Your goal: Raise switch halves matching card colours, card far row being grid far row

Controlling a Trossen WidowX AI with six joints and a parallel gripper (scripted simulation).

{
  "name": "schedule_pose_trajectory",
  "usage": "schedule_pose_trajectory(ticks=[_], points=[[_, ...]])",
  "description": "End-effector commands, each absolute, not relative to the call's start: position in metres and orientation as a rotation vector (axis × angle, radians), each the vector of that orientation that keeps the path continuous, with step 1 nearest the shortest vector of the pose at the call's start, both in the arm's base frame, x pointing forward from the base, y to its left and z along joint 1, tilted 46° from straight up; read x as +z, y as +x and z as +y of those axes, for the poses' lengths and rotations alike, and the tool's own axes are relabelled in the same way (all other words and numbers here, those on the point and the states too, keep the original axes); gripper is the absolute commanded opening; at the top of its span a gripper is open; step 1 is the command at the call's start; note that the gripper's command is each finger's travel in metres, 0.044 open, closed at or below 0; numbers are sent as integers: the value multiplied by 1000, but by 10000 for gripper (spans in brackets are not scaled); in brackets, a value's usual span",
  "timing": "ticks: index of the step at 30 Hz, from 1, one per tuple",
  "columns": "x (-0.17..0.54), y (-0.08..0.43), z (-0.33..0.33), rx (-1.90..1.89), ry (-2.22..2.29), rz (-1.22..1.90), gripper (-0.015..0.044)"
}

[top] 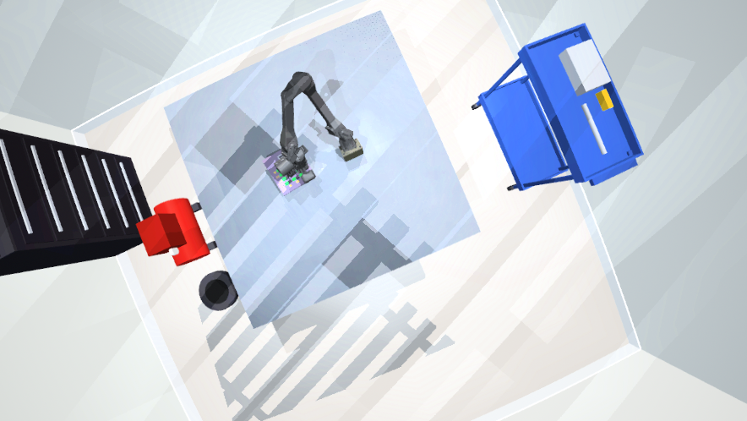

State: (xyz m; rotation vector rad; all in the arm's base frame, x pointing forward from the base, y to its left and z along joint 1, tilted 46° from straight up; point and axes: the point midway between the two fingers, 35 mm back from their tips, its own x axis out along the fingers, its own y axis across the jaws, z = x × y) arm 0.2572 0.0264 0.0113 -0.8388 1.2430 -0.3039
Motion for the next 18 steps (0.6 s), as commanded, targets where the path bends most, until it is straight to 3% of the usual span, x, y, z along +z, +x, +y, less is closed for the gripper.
schedule_pose_trajectory(ticks=[1,11,18], points=[[11,258,25,-306,-844,1240,0],[12,258,27,-304,-837,1243,0],[56,239,67,-316,-841,1266,0]])
